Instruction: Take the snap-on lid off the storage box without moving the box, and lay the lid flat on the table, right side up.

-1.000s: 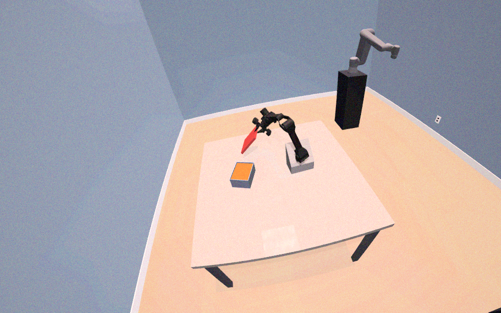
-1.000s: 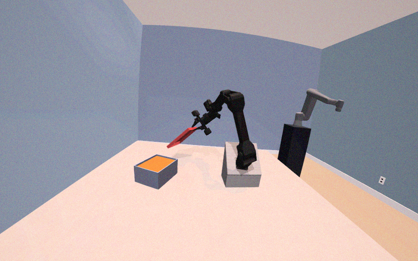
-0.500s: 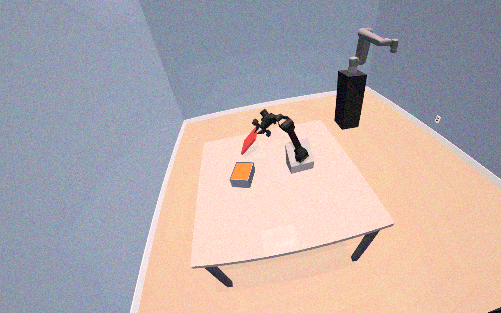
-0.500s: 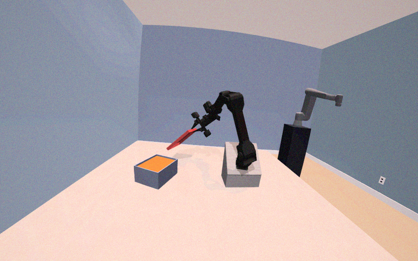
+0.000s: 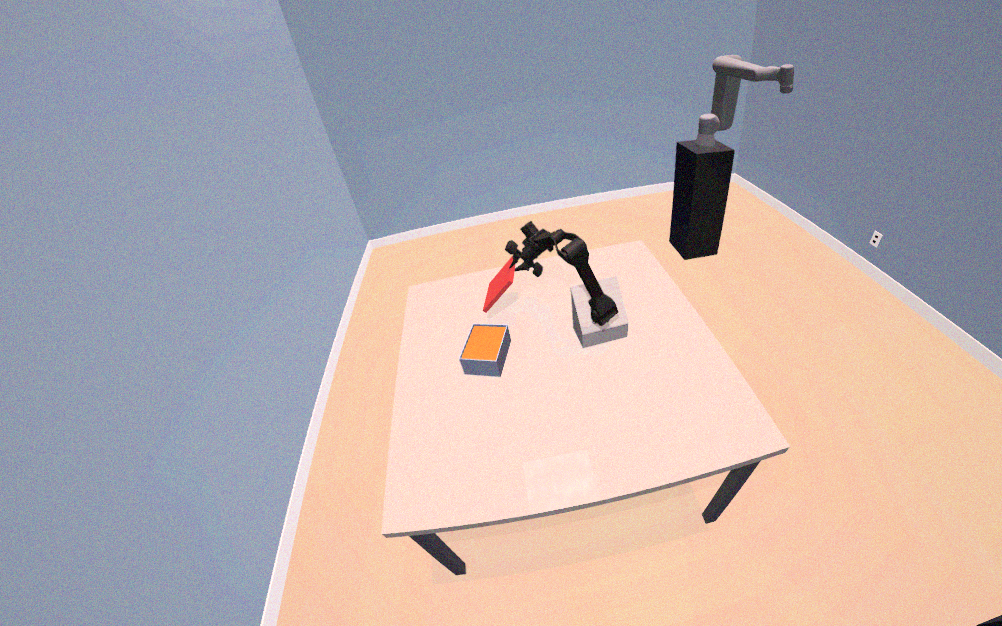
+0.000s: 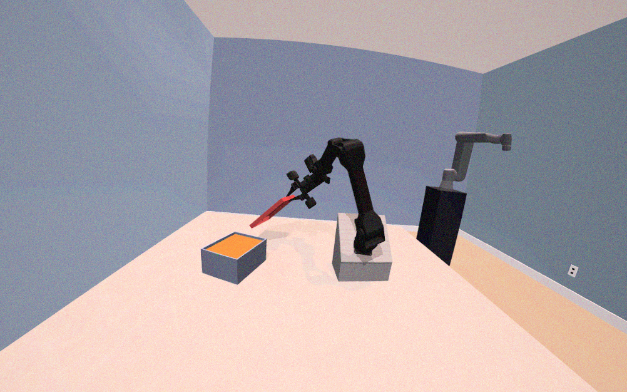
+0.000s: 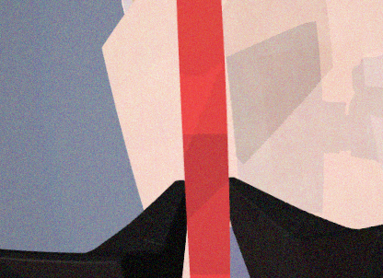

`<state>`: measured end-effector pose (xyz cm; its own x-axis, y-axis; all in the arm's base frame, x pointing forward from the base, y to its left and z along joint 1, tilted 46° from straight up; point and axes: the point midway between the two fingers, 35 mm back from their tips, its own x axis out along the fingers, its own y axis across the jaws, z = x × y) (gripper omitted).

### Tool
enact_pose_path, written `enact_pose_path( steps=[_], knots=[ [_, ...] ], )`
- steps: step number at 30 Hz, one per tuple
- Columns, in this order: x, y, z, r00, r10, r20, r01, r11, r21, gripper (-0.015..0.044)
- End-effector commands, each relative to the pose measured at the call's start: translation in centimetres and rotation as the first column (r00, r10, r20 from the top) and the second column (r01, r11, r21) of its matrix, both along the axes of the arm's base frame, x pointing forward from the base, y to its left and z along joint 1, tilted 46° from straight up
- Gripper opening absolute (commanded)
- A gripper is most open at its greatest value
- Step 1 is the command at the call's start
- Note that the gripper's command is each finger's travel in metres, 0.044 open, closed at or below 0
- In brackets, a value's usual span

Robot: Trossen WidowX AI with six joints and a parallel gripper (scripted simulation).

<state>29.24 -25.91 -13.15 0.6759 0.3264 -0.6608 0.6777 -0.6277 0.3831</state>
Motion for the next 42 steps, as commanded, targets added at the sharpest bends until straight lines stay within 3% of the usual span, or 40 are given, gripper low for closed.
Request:
enact_pose_path(
  steps=[1, 42],
  knots=[
    [0.0, 0.4, -0.3, 1.0, -0.003, 0.004, 0.002, 1.0, 0.009, 0.0],
    [-0.3, 2.7, -2.6, 1.0, -0.003, 0.005, 0.002, 1.0, 0.009, 0.0]
  ],
)
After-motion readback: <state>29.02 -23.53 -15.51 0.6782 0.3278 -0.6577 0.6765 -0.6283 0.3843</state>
